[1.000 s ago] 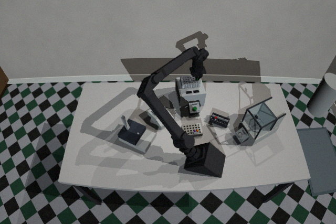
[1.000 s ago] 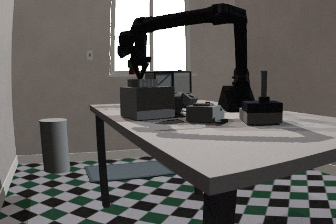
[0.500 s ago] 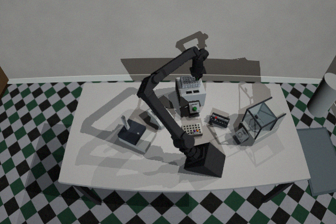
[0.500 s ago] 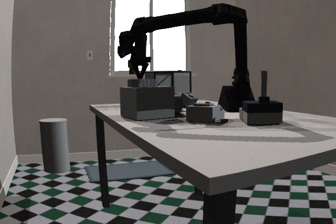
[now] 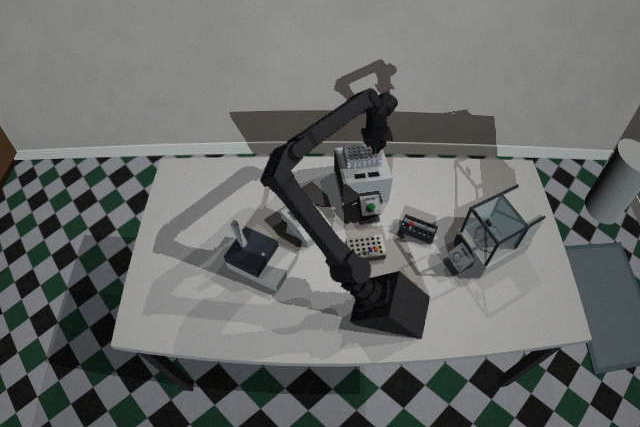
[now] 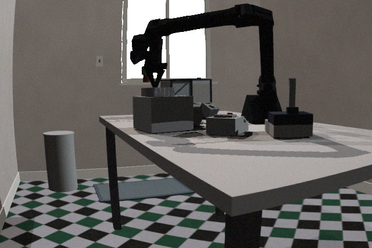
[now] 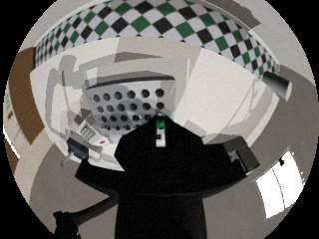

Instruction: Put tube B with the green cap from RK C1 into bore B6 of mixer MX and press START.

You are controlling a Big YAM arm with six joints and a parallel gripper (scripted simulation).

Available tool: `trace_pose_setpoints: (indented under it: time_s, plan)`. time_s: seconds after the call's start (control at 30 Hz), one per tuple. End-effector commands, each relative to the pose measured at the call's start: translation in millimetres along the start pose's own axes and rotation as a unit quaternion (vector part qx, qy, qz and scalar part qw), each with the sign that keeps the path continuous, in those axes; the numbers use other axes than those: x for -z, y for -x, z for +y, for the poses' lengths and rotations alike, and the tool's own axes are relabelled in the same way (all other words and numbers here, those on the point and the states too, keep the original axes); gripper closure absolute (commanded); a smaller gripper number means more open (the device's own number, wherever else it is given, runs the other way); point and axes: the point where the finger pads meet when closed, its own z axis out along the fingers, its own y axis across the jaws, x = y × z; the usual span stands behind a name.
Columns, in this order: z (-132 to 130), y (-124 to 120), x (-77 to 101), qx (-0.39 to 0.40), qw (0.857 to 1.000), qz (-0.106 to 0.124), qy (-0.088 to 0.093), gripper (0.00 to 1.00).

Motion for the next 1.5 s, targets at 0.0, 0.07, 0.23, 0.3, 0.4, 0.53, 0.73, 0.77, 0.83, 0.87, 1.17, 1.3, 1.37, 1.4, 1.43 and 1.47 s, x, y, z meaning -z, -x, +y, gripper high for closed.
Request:
trace_pose_setpoints:
  time_s: [0.0,0.07,0.23,0.3,0.4,0.53,0.73,0.77,0.83,0.87,1.17,1.3,1.37,1.4,1.43,1.47]
  plan:
    - [14.2,9.0,-25.1,0.015,1.0,0.012,0.011,0.91]
    - [14.1,9.0,-25.2,0.014,1.0,0.012,0.011,0.91]
    - [13.9,9.0,-25.4,0.014,1.0,0.012,0.012,0.91]
    - [13.9,9.0,-25.4,0.014,1.0,0.012,0.012,0.91]
    - [13.8,9.0,-25.5,0.014,1.0,0.012,0.012,0.91]
    - [17.1,11.2,-19.3,0.017,1.0,0.013,0.013,0.64]
    - [18.3,16.9,-11.9,0.029,1.0,0.009,0.009,0.64]
    - [18.4,17.2,-11.1,0.029,1.0,0.009,0.009,0.64]
    - [18.5,17.5,-10.4,0.029,0.999,0.008,0.009,0.64]
    - [18.5,17.5,-10.4,0.029,0.999,0.008,0.009,0.64]
    - [19.0,19.2,-4.1,0.032,0.999,0.007,0.007,0.64]
    - [19.8,23.8,5.3,0.036,0.999,0.004,0.003,0.64]
    - [19.8,23.7,8.7,0.037,0.999,0.004,0.003,0.64]
    - [19.8,23.7,8.7,0.037,0.999,0.004,0.003,0.64]
    - [19.8,23.7,8.7,0.037,0.999,0.004,0.003,0.64]
    - [18.3,13.5,2.7,0.027,1.0,0.012,0.009,0.64]
